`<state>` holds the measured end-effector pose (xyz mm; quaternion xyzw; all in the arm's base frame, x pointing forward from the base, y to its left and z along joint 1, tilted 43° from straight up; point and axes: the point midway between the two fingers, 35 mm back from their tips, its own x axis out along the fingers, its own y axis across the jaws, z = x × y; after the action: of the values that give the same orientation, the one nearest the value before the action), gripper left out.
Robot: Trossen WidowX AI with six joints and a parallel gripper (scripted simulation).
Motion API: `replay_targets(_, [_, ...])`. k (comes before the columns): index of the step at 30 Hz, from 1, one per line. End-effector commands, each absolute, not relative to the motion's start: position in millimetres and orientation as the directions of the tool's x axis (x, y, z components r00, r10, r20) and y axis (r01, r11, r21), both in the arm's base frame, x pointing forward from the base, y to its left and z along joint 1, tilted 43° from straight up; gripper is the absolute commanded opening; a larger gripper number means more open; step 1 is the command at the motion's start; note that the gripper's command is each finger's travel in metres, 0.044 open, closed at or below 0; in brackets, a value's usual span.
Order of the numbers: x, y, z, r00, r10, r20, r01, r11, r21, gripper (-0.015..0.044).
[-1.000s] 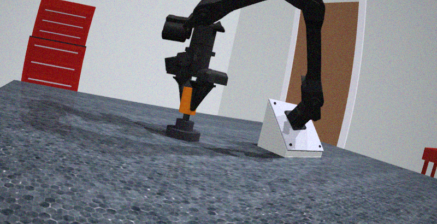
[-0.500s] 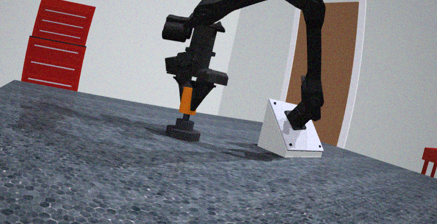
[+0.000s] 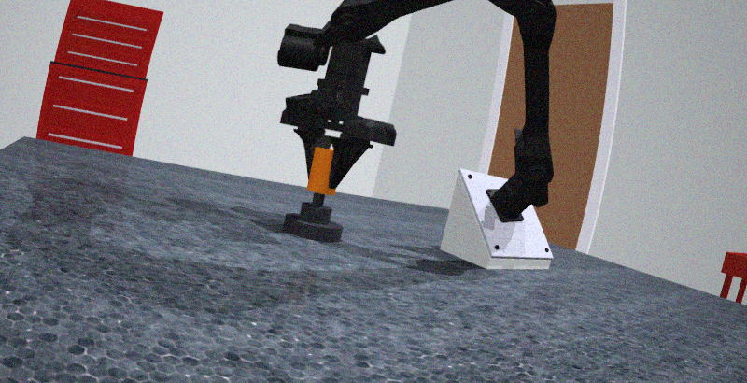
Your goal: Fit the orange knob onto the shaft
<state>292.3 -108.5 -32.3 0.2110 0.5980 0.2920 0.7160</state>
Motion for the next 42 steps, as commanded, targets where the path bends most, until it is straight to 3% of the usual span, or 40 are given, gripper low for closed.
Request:
replay_targets(1, [295.1,-110.7,-32.3,0.117,0.668,-0.735,-0.213,0.740,0.639,0.0000])
replay_targets(42, [293.4,-107.4,-34.5,0.117,0.668,-0.735,-0.212,0.739,0.639,0.0000])
